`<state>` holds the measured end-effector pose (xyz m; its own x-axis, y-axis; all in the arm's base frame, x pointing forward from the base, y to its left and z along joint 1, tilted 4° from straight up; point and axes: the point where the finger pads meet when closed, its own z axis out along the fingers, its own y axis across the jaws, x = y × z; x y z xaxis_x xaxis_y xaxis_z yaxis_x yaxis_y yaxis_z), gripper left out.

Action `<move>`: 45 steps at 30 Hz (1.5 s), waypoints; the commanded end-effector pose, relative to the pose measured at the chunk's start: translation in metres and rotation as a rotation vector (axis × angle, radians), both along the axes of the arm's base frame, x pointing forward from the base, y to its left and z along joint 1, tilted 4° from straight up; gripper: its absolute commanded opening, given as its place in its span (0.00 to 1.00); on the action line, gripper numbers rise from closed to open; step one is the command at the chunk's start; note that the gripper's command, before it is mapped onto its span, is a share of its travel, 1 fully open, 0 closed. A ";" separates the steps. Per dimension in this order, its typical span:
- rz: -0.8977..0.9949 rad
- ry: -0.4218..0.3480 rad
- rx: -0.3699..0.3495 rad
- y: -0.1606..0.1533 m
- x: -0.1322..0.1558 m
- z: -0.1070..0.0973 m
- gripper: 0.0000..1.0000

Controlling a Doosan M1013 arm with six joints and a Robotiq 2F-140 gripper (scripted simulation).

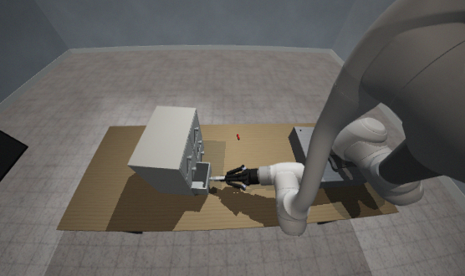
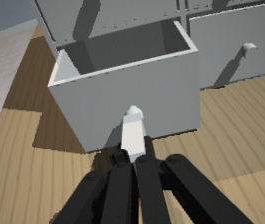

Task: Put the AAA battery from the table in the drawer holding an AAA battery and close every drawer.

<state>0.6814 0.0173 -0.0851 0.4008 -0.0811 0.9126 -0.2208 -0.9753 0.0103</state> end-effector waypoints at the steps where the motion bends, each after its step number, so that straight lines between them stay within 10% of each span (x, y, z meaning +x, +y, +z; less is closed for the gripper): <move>1: 0.000 0.000 0.000 -0.002 0.007 0.000 0.00; 45: 0.000 0.000 0.000 -0.014 0.064 -0.005 0.00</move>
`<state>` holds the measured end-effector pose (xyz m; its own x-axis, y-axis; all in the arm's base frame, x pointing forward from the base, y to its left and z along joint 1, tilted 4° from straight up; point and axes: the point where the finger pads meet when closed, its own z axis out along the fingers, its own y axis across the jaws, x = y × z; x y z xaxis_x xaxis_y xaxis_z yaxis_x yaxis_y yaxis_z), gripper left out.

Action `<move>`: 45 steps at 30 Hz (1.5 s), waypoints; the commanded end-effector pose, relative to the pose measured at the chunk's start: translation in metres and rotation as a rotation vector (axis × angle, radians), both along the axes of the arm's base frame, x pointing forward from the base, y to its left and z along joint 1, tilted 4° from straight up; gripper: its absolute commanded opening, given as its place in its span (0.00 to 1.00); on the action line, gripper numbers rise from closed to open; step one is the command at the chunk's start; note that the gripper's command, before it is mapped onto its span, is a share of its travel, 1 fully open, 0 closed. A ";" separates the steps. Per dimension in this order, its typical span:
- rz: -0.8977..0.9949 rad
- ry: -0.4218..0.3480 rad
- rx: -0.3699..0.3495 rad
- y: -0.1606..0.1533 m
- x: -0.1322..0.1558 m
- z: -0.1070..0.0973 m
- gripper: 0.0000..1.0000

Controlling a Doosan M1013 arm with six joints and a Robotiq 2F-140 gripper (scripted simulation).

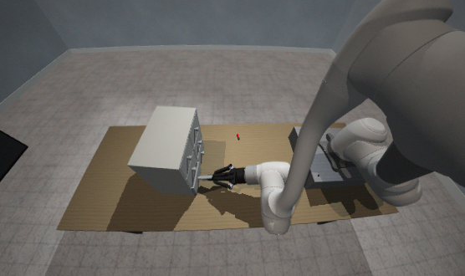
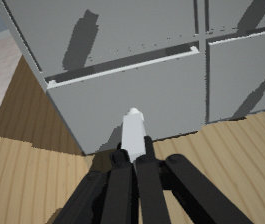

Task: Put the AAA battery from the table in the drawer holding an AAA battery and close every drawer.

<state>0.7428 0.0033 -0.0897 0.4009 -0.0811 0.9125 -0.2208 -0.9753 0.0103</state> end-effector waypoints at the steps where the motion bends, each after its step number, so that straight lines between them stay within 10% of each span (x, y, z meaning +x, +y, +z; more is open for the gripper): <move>1: 0.000 0.000 0.000 -0.001 0.003 0.000 0.00; 45: 0.000 0.000 0.000 -0.002 0.009 -0.001 0.00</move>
